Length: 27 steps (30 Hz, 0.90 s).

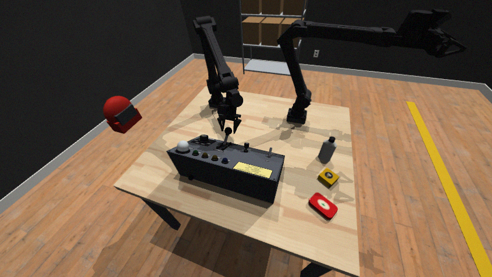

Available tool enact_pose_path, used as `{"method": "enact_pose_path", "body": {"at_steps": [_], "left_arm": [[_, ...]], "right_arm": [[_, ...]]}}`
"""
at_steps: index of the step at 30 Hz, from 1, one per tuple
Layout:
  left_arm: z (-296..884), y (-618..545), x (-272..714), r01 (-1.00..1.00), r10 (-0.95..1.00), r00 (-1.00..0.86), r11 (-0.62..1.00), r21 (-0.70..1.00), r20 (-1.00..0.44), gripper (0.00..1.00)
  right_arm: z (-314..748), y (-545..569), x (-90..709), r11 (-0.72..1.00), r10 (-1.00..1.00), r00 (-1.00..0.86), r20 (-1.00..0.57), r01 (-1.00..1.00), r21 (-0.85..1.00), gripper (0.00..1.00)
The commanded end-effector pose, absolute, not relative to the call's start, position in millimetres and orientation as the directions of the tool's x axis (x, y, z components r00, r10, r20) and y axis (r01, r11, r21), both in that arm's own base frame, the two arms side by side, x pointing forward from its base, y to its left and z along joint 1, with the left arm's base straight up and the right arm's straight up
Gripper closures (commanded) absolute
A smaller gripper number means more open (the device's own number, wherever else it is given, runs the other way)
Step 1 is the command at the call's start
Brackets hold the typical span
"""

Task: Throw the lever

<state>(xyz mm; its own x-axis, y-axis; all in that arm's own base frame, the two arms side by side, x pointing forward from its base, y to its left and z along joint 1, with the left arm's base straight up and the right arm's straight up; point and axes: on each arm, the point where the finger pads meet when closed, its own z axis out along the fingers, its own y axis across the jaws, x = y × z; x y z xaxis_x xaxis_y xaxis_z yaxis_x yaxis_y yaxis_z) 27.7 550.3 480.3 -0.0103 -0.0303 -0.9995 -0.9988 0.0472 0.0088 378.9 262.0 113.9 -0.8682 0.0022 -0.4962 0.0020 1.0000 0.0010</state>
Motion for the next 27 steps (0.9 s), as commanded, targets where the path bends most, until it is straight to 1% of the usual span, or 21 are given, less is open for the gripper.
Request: {"method": "enact_pose_path", "body": {"at_steps": [1, 27], "left_arm": [[500.5, 544.5, 21.2, -0.999, 0.000, 0.000, 0.038, 0.000, -1.000, 0.00], [500.5, 544.5, 21.2, -0.999, 0.000, 0.000, 0.038, 0.000, -1.000, 0.00]], "right_arm": [[122.7, 262.1, 384.8, 1.000, 0.011, -0.855, -0.519, -0.001, 0.021, 0.30], [120.5, 259.1, 381.7, 1.000, 0.006, -0.861, -0.509, 0.000, 0.012, 0.30]]}}
